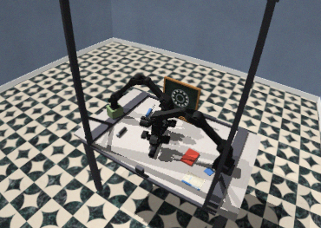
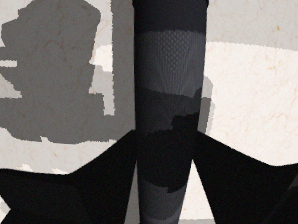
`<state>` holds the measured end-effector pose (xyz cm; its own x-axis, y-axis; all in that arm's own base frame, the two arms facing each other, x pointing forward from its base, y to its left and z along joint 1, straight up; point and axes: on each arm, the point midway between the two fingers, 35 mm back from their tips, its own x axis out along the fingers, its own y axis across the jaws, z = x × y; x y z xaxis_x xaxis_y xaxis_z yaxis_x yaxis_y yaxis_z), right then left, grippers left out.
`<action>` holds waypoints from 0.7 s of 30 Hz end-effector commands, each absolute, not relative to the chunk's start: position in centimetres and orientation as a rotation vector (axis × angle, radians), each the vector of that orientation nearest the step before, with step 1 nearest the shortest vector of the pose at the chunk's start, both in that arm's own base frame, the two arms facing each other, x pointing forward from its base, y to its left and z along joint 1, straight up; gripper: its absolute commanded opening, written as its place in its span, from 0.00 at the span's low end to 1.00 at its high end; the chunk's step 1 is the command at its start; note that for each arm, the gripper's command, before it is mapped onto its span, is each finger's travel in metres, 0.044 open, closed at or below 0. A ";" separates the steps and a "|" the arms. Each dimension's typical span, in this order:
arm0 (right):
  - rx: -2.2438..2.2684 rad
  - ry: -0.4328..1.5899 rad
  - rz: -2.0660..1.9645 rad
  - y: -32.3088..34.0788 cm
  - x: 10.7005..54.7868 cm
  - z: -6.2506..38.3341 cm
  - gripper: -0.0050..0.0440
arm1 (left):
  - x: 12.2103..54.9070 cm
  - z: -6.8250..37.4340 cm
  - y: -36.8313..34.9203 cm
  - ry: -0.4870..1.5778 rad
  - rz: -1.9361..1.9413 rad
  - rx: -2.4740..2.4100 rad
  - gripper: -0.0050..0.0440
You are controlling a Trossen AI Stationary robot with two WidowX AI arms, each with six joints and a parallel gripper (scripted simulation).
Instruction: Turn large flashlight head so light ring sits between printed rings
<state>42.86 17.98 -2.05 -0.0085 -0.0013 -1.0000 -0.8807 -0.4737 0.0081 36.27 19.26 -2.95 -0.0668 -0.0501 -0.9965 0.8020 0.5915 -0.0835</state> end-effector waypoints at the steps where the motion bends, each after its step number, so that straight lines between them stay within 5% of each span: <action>1: -1.572 0.900 1.534 18.3 43.6 -0.3 0.37 | 36.9 -2.1 19.5 1.443 -0.721 0.721 0.56; 21: -1.572 0.900 1.534 18.3 43.6 -0.3 0.37 | 36.6 -2.4 19.3 1.343 -0.543 0.848 0.56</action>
